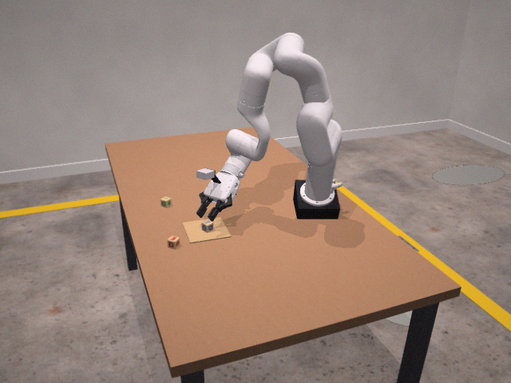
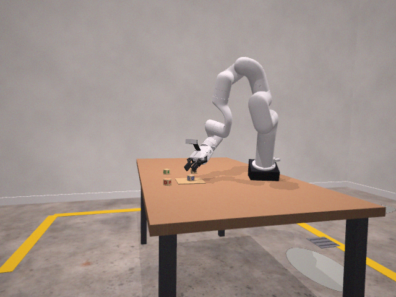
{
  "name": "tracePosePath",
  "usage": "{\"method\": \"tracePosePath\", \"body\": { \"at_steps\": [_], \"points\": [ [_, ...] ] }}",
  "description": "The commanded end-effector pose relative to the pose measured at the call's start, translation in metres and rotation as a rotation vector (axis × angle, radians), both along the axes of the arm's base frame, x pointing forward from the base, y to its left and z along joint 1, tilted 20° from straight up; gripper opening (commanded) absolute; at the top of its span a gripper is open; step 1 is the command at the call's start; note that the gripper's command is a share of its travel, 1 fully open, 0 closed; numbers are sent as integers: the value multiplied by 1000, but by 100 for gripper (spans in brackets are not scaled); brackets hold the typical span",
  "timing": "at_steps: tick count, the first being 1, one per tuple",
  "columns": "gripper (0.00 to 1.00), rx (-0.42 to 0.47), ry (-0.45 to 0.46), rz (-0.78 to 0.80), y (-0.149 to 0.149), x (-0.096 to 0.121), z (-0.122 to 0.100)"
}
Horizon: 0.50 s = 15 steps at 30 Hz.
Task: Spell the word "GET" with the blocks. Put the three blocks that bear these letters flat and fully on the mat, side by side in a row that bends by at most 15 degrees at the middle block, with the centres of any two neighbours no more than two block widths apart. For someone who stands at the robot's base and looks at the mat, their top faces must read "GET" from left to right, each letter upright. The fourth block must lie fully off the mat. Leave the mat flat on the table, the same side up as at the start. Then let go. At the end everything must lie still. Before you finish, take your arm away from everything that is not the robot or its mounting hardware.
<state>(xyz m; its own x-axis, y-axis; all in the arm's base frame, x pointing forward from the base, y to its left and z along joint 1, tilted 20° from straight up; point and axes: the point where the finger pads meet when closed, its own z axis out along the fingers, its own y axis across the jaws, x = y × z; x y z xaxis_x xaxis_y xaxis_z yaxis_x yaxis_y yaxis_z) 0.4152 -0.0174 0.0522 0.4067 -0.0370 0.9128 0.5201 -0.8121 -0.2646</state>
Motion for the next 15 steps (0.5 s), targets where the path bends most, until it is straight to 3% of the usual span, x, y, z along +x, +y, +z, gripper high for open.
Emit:
{"method": "tracePosePath", "body": {
  "at_steps": [1, 9, 15],
  "points": [
    [47, 26, 91, 99, 14, -7, 1],
    [47, 28, 187, 178, 24, -15, 0],
    [47, 3, 315, 259, 30, -24, -2]
  ]
}}
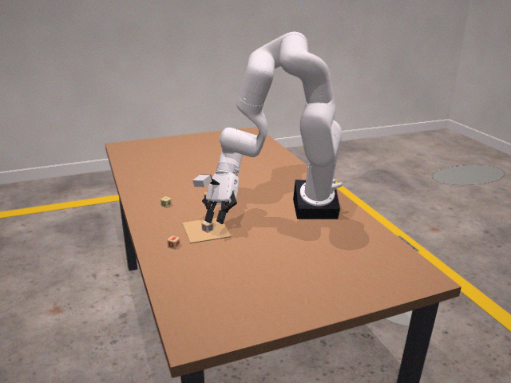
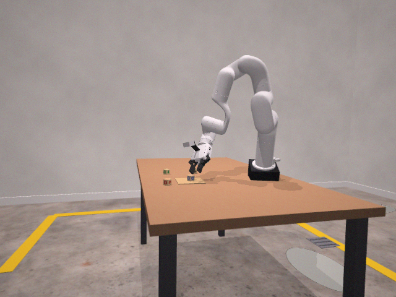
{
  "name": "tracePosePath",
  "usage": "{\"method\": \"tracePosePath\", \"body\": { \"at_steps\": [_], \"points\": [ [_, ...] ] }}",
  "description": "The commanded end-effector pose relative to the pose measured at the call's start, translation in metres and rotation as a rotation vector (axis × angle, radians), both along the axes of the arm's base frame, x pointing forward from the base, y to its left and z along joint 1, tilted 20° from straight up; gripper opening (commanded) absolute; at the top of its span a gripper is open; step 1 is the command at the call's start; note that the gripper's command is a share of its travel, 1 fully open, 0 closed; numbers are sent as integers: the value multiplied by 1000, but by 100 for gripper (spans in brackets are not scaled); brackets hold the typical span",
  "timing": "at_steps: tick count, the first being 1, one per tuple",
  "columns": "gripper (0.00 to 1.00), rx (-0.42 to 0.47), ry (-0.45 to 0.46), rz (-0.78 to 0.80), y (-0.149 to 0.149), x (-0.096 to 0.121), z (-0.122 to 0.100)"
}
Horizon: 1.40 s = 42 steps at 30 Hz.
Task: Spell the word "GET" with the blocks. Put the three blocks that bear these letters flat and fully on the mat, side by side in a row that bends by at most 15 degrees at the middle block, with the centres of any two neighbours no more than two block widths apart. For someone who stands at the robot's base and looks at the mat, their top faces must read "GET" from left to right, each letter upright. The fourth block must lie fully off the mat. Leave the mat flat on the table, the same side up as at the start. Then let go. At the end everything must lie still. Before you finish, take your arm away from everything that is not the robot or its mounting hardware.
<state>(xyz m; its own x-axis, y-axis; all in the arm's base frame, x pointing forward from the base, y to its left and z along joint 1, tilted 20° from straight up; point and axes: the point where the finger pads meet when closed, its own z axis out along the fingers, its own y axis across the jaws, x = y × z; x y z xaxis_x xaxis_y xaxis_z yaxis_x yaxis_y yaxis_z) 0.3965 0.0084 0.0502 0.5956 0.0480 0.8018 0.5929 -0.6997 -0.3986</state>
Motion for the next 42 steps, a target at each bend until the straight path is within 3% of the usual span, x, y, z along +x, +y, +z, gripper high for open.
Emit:
{"method": "tracePosePath", "body": {
  "at_steps": [1, 11, 12, 24, 28, 30, 38, 42],
  "points": [
    [47, -19, 110, 79, 5, -7, 0],
    [47, -90, 242, 141, 3, -13, -2],
    [47, -126, 288, 157, 0, -14, -2],
    [47, -303, 437, 168, -18, -9, 5],
    [47, -338, 456, 162, -22, -6, 7],
    [47, -408, 486, 144, -29, 0, 13],
    [47, -548, 516, 85, -43, 20, 30],
    [47, -578, 517, 68, -46, 25, 35]
  ]
}}
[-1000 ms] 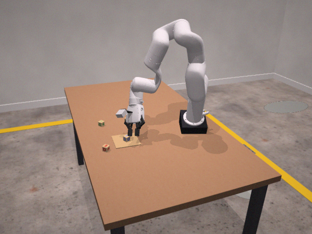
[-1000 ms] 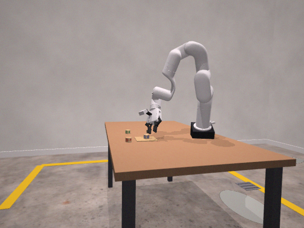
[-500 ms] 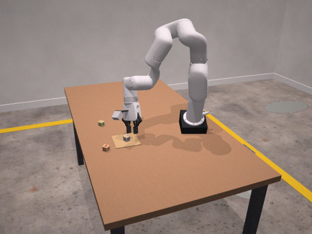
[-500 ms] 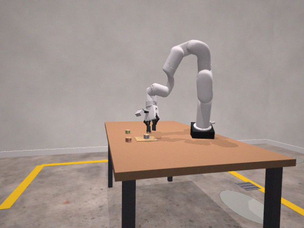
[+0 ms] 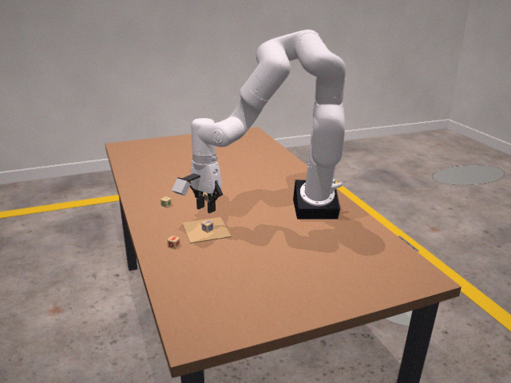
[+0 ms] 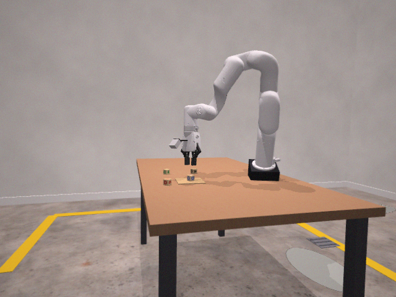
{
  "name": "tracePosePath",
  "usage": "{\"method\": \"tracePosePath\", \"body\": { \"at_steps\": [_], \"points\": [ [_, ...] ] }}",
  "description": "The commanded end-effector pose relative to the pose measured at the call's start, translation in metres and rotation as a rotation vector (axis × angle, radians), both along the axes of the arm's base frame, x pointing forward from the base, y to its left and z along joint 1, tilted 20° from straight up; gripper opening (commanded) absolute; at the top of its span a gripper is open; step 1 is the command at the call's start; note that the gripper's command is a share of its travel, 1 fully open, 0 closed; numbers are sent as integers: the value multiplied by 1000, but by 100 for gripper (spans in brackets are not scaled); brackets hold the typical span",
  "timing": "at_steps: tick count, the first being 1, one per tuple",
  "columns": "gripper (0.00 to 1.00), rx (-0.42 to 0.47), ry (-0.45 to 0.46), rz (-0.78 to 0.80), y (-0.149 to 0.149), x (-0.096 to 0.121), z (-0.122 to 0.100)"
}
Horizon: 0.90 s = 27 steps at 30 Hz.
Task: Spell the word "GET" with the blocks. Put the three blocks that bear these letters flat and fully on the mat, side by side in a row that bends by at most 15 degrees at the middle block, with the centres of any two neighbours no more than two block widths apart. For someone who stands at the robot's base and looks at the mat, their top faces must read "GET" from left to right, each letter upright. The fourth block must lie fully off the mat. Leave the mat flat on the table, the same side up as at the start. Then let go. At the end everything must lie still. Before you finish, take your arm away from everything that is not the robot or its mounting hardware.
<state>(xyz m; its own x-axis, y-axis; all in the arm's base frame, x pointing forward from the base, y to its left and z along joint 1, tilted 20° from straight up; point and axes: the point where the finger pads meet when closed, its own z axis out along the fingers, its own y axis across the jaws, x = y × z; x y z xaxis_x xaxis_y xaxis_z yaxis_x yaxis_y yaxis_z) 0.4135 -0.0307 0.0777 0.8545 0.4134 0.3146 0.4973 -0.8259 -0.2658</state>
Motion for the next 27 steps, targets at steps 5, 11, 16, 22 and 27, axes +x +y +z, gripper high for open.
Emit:
{"method": "tracePosePath", "body": {
  "at_steps": [5, 11, 16, 22, 27],
  "points": [
    [47, -77, 28, -13, -7, 8, 8],
    [100, -77, 28, -13, -7, 8, 8],
    [100, -77, 28, -13, -7, 8, 8],
    [100, -79, 22, 2, -7, 8, 8],
    [100, -89, -3, 69, -7, 8, 8]
  ]
}}
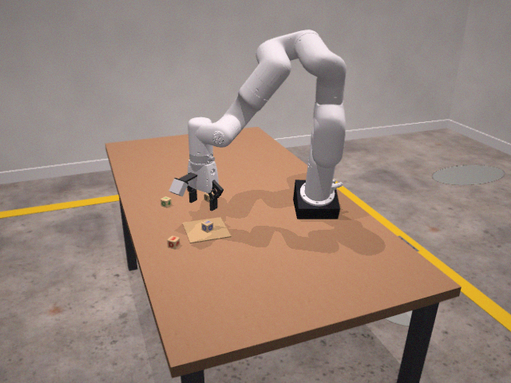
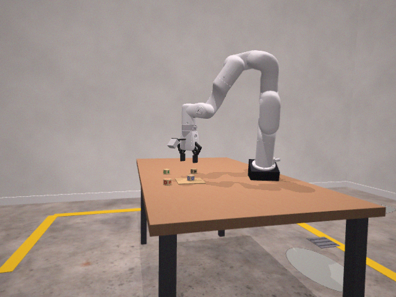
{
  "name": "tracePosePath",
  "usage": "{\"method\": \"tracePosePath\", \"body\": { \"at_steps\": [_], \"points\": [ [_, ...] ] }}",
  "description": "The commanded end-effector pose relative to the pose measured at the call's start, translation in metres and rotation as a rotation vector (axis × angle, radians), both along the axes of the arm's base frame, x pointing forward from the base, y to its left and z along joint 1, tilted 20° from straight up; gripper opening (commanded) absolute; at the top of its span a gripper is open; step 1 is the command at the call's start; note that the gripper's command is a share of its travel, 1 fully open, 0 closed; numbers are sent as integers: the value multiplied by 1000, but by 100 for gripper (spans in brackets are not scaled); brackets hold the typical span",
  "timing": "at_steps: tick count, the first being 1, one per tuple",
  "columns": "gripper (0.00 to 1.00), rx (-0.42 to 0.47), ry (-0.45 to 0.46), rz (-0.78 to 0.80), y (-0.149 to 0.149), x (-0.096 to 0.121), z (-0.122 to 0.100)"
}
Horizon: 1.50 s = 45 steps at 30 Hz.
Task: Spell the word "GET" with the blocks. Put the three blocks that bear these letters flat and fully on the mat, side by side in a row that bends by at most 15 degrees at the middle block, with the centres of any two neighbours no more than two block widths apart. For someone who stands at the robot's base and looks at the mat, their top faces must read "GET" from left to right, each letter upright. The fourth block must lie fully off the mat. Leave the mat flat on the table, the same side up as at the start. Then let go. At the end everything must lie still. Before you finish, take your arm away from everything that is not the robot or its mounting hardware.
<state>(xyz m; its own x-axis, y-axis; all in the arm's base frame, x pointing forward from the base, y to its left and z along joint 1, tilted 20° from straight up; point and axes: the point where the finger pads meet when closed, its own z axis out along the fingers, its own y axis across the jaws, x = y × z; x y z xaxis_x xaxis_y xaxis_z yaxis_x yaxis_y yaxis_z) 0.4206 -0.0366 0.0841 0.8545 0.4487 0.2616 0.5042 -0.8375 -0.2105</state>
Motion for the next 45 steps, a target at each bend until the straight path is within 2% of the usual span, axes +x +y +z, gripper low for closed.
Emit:
{"method": "tracePosePath", "body": {
  "at_steps": [1, 25, 27, 28, 42, 44, 45],
  "points": [
    [100, -12, -30, 79, -1, 1, 1],
    [100, -80, -197, 587, -3, -1, 0],
    [100, -80, -197, 587, -3, -1, 0],
    [100, -88, -217, 648, -3, -1, 0],
    [100, -126, -310, 932, -4, -3, -1],
    [100, -126, -310, 932, -4, -3, -1],
    [100, -134, -330, 993, -4, -3, -1]
  ]
}}
